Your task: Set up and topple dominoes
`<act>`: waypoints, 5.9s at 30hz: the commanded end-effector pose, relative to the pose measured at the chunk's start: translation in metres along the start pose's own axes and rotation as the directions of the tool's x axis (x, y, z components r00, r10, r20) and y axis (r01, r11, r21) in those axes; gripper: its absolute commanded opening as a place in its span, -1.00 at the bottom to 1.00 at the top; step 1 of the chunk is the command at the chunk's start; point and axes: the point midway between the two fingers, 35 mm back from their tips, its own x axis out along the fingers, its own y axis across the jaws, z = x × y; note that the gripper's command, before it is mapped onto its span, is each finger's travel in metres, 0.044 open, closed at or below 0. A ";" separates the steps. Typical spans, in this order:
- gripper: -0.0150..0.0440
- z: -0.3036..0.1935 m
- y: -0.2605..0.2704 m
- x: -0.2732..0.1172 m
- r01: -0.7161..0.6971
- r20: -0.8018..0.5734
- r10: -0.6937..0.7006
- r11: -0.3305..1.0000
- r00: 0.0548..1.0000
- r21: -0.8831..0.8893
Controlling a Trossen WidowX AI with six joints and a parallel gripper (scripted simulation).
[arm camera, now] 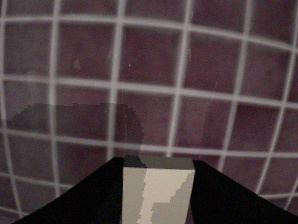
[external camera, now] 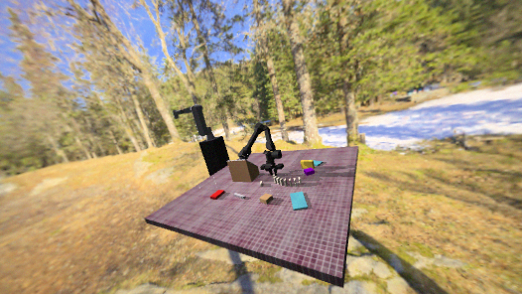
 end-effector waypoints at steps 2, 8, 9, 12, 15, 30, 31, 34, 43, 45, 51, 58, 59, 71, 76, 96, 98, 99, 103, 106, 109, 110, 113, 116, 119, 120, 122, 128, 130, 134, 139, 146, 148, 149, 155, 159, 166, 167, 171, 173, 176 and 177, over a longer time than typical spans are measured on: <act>-0.13 -0.001 0.000 0.000 0.000 -0.004 0.000 1.000 1.000 0.003; -0.13 0.000 0.001 -0.018 0.000 -0.003 0.000 1.000 1.000 0.003; -0.13 0.001 0.001 -0.031 0.000 -0.002 0.000 1.000 1.000 0.003; -0.13 0.003 0.003 -0.071 0.000 0.000 0.000 1.000 1.000 0.003; -0.13 0.004 0.004 -0.112 0.000 0.002 0.000 1.000 1.000 0.003; -0.13 -0.052 -0.002 -0.162 0.008 0.020 0.000 0.922 1.000 -0.387; -0.13 -0.068 -0.006 -0.163 0.011 0.022 0.000 0.871 1.000 -0.491; -0.13 -0.113 -0.024 -0.162 0.017 0.023 0.001 0.652 1.000 -0.758; -0.13 -0.191 -0.086 -0.161 -0.007 -0.007 -0.004 -0.045 1.000 -0.999; -0.13 -0.191 -0.086 -0.161 -0.007 -0.007 -0.004 -0.045 1.000 -0.999; -0.13 -0.191 -0.086 -0.161 -0.007 -0.007 -0.004 -0.045 1.000 -0.999; -0.13 -0.182 -0.084 -0.145 0.096 0.093 0.031 -0.114 0.995 -0.989; -0.13 -0.181 -0.083 -0.142 0.114 0.110 0.040 -0.126 0.993 -0.985; -0.13 -0.167 -0.071 -0.114 0.323 0.281 0.193 -0.245 0.940 -0.914; -0.13 -0.165 -0.065 -0.105 0.396 0.322 0.279 -0.275 0.905 -0.876; -0.13 -0.181 -0.048 -0.084 0.573 0.300 0.640 -0.272 0.707 -0.773; -0.13 -0.184 -0.047 -0.084 0.580 0.284 0.672 -0.264 0.684 -0.771; -0.13 -0.185 -0.047 -0.083 0.582 0.276 0.688 -0.260 0.671 -0.770; -0.13 -0.191 -0.048 -0.083 0.586 0.239 0.746 -0.240 0.621 -0.774; -0.13 -0.196 -0.049 -0.084 0.583 0.208 0.786 -0.225 0.582 -0.781; -0.13 -0.200 -0.051 -0.085 0.574 0.177 0.821 -0.209 0.542 -0.791; -0.13 -0.202 -0.052 -0.085 0.570 0.166 0.832 -0.204 0.529 -0.796; -0.13 -0.206 -0.055 -0.087 0.555 0.134 0.863 -0.188 0.488 -0.811; -0.13 -0.209 -0.059 -0.089 0.533 0.102 0.889 -0.172 0.446 -0.828; -0.13 -0.212 -0.063 -0.091 0.506 0.072 0.912 -0.158 0.404 -0.848; -0.13 -0.213 -0.065 -0.092 0.496 0.062 0.918 -0.153 0.390 -0.855; -0.13 -0.214 -0.068 -0.094 0.474 0.044 0.931 -0.144 0.363 -0.869; -0.13 -0.216 -0.079 -0.101 0.394 -0.003 0.960 -0.119 0.281 -0.911; -0.13 -0.216 -0.083 -0.103 0.363 -0.016 0.967 -0.111 0.255 -0.925; -0.13 -0.214 -0.091 -0.108 0.300 -0.035 0.978 -0.098 0.207 -0.949; -0.13 -0.210 -0.100 -0.114 0.215 -0.050 0.987 -0.083 0.154 -0.973; -0.13 -0.200 -0.113 -0.121 0.092 -0.055 0.994 -0.064 0.095 -0.994; -0.13 -0.197 -0.117 -0.123 0.061 -0.053 0.995 -0.058 0.083 -0.996; -0.13 -0.196 -0.118 -0.123 0.044 -0.051 0.996 -0.054 0.077 -0.998; -0.13 -0.189 -0.122 -0.127 -0.025 -0.038 0.998 -0.036 0.053 -0.999; -0.13 -0.189 -0.122 -0.127 -0.025 -0.038 0.998 -0.036 0.053 -0.999; -0.13 -0.189 -0.122 -0.127 -0.025 -0.038 0.998 -0.036 0.053 -0.999; -0.13 -0.189 -0.122 -0.127 -0.025 -0.038 0.998 -0.036 0.053 -0.999; -0.13 -0.189 -0.122 -0.127 -0.025 -0.038 0.998 -0.036 0.053 -0.999; -0.13 -0.190 -0.122 -0.126 -0.011 -0.041 0.998 -0.040 0.057 -0.999; -0.13 -0.194 -0.123 -0.121 0.048 -0.054 0.996 -0.058 0.074 -0.997; -0.13 -0.195 -0.123 -0.120 0.069 -0.059 0.995 -0.064 0.080 -0.996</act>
